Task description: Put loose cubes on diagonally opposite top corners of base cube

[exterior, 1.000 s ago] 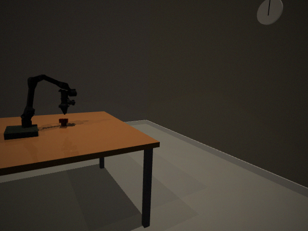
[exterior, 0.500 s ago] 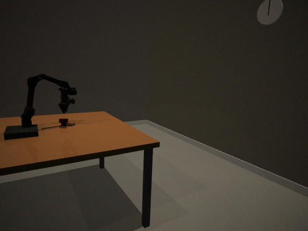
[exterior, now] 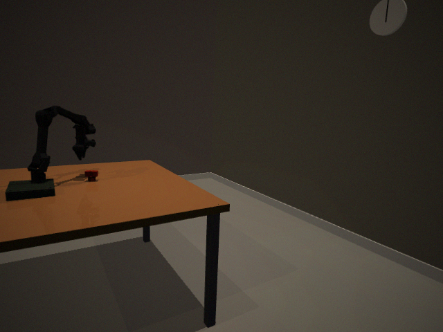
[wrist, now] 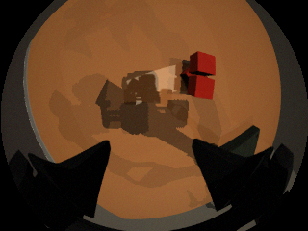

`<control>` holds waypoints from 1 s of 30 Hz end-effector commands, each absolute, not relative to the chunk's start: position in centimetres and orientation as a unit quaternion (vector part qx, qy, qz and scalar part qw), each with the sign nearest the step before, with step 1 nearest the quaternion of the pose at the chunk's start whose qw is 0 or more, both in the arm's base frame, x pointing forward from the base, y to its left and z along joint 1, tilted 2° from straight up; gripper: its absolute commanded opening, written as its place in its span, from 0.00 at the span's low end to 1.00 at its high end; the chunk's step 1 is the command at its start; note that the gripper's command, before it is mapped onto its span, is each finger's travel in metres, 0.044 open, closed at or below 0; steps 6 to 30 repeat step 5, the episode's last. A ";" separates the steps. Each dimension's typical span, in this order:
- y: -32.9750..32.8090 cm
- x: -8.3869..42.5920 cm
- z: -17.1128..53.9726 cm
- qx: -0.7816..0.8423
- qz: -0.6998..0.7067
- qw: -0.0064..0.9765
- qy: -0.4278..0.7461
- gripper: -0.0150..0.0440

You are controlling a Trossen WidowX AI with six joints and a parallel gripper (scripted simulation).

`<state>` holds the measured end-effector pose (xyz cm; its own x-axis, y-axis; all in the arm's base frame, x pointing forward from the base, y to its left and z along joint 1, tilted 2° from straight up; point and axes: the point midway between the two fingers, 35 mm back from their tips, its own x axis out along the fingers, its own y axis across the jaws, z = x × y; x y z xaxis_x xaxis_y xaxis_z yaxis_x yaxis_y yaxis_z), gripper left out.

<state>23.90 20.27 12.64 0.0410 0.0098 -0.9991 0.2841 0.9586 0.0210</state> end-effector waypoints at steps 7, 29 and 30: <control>21.4 22.9 12.6 0.115 -0.104 0.711 0.686 0.93; 21.4 22.9 12.6 0.115 -0.104 0.711 0.686 0.93; 21.4 22.9 12.6 0.115 -0.104 0.711 0.686 0.93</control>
